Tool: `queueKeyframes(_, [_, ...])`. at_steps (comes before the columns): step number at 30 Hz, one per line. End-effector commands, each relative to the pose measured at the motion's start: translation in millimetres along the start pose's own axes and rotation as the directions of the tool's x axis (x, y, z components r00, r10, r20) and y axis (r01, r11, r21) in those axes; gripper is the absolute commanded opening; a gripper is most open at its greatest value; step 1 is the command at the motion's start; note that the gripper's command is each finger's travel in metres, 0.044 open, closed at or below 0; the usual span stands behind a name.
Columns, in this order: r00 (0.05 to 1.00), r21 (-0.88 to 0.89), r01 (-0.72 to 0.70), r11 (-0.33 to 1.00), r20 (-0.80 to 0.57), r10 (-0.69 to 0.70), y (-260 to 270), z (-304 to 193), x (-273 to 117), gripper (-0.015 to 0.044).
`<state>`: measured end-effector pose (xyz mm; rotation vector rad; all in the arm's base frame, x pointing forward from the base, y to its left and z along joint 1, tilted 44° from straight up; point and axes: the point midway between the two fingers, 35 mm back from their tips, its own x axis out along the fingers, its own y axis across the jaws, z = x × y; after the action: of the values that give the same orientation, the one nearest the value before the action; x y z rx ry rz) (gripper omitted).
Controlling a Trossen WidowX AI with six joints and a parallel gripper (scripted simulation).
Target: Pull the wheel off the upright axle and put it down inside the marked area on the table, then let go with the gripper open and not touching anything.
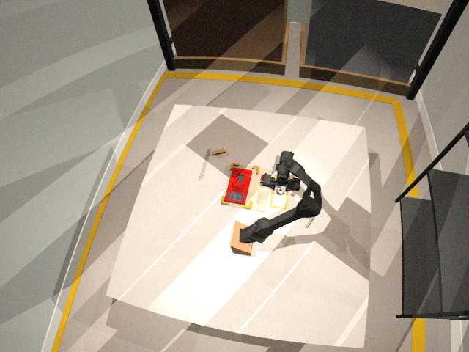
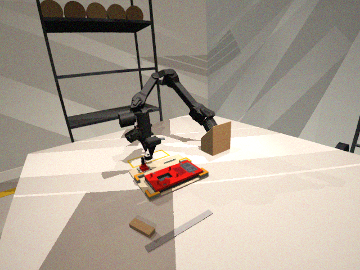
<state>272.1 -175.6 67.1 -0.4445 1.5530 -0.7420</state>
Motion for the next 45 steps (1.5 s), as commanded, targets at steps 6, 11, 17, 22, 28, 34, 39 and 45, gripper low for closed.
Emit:
queueKeyframes(6, [1.000,0.006,0.006,1.000,0.018,-0.006,-2,1,-45,0.0300])
queueKeyframes(11, [1.000,0.000,-0.009,1.000,0.020,0.009,24,-36,-68,0.0431])
queueKeyframes(17, [1.000,0.002,0.003,1.000,0.014,-0.003,38,-79,-89,0.0440])
queueKeyframes(22, [1.000,0.002,0.003,1.000,0.014,-0.003,38,-79,-89,0.0440])
queueKeyframes(28, [1.000,0.002,0.003,1.000,0.014,-0.003,38,-79,-89,0.0440])
queueKeyframes(34, [1.000,0.002,0.003,1.000,0.014,-0.003,38,-79,-89,0.0440])
queueKeyframes(39, [1.000,0.002,0.003,1.000,0.014,-0.003,38,-79,-89,0.0440])
queueKeyframes(45, [1.000,0.002,0.003,1.000,0.014,-0.003,38,-79,-89,0.0440])
